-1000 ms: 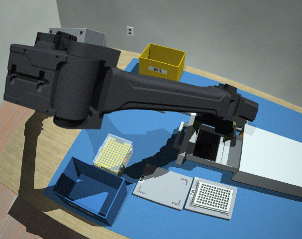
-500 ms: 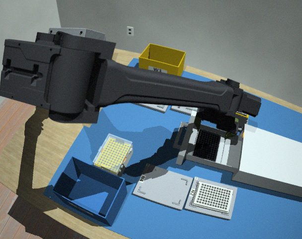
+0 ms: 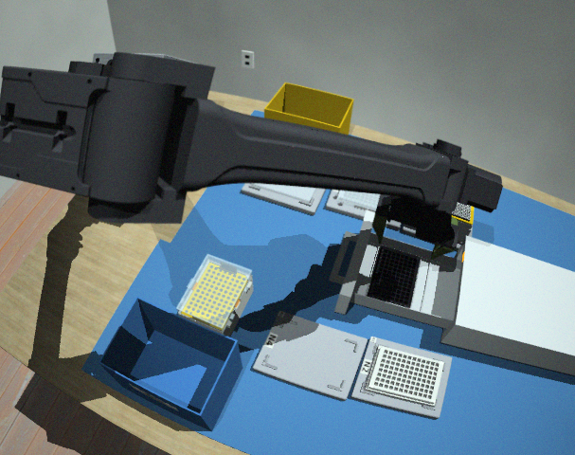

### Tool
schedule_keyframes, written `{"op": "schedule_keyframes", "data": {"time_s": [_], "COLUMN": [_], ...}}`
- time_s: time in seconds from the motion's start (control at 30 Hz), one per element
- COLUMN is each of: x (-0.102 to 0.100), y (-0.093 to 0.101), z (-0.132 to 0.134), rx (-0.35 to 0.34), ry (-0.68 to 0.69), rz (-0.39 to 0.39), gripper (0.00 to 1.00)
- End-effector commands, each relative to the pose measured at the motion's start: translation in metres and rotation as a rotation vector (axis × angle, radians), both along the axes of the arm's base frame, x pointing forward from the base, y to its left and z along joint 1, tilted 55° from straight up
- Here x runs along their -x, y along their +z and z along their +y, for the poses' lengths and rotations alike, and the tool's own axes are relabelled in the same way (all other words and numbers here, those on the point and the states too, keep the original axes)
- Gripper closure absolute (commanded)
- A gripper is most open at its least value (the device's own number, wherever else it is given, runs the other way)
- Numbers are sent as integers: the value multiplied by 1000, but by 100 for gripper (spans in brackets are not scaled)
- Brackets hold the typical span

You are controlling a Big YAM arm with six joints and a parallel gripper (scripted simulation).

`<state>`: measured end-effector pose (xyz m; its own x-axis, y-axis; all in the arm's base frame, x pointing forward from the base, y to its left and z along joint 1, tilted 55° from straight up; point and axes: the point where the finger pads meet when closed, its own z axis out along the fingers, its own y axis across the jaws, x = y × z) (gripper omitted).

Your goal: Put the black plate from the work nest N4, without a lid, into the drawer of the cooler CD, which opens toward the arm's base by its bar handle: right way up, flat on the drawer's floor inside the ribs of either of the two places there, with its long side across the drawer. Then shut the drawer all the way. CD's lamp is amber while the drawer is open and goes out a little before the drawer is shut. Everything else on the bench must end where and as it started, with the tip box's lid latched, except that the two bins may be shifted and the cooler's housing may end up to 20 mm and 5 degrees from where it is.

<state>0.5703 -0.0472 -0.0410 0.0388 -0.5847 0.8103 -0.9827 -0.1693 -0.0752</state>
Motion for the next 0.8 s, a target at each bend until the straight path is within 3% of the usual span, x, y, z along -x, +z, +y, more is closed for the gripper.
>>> {"op": "schedule_keyframes", "data": {"time_s": [0.0,0.1,0.23,0.37,0.43,0.47,0.73,0.77], "x": [-7,-11,-7,-8,-8,-6,-2,-3], "y": [17,24,17,30,30,20,22,22], "z": [27,31,35,40,40,40,42,30], "rx": [-6,-9,-6,-9,-9,-5,-7,-7], "ry": [29,29,29,29,29,29,29,13], "rz": [-36,-49,-31,-49,-49,-31,-32,-27], "gripper": [0,0,0,0,0,0,0,0]}}
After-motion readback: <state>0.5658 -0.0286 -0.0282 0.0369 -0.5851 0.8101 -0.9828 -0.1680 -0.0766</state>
